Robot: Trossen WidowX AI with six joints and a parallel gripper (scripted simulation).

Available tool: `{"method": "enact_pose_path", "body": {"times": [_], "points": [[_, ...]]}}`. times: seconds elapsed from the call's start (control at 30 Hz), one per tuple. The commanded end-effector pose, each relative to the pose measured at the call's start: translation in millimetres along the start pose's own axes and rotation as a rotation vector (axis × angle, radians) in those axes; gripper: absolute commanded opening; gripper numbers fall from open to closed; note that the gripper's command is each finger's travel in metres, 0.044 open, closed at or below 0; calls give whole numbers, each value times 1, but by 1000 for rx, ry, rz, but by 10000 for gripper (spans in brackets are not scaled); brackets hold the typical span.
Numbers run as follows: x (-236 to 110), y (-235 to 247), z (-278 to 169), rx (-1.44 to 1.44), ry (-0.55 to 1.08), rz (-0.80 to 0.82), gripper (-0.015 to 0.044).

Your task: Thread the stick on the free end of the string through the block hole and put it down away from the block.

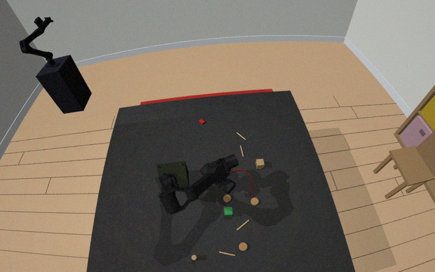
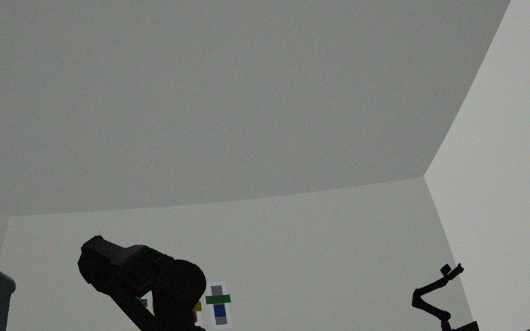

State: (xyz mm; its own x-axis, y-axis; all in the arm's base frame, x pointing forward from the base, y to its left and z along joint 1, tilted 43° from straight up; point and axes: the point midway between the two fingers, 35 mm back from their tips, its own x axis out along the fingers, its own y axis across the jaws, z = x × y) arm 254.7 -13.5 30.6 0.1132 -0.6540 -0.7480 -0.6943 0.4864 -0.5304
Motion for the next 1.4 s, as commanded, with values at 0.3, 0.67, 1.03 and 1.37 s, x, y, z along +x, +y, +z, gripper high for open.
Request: {"method": "enact_pose_path", "body": {"times": [0.3,0.67,1.03,1.37], "points": [[0,0,-16,-3,2,2,0],[-1,-1,-29,-4,2,5,0],[-1,-2,-41,0,4,8,0],[-2,-2,-53,0,4,11,0]]}}
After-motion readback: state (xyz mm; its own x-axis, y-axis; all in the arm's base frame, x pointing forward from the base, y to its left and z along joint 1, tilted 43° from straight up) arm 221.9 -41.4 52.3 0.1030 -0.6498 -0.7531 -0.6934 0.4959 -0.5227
